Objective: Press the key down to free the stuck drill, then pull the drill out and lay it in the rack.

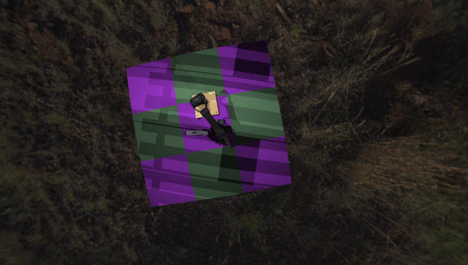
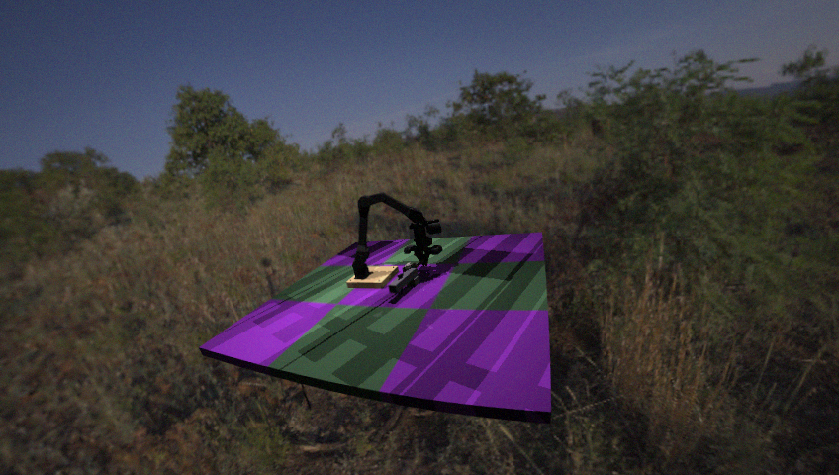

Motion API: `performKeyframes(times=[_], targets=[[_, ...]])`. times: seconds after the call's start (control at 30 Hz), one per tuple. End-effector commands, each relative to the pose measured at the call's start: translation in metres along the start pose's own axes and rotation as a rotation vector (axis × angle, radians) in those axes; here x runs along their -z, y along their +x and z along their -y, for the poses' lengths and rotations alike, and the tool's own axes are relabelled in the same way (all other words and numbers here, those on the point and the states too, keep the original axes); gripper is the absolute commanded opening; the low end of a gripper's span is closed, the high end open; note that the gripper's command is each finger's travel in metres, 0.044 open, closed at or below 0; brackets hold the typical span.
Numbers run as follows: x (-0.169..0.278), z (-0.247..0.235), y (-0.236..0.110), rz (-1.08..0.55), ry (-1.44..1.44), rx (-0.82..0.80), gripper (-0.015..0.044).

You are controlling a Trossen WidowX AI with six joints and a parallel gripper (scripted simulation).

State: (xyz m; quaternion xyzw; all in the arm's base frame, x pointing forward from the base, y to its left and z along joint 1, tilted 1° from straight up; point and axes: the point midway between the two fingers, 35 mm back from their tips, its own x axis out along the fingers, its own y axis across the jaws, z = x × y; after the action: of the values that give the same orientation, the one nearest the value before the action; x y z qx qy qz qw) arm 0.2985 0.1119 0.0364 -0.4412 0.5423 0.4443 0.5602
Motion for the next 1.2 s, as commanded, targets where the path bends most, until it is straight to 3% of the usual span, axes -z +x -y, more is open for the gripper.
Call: performKeyframes(times=[0.0,1.17], targets=[[0.0,0.0,-0.003,0.006,-0.003,0.003,0.0],[0.002,-0.001,-0.014,0.006,-0.003,0.003,0.0]])
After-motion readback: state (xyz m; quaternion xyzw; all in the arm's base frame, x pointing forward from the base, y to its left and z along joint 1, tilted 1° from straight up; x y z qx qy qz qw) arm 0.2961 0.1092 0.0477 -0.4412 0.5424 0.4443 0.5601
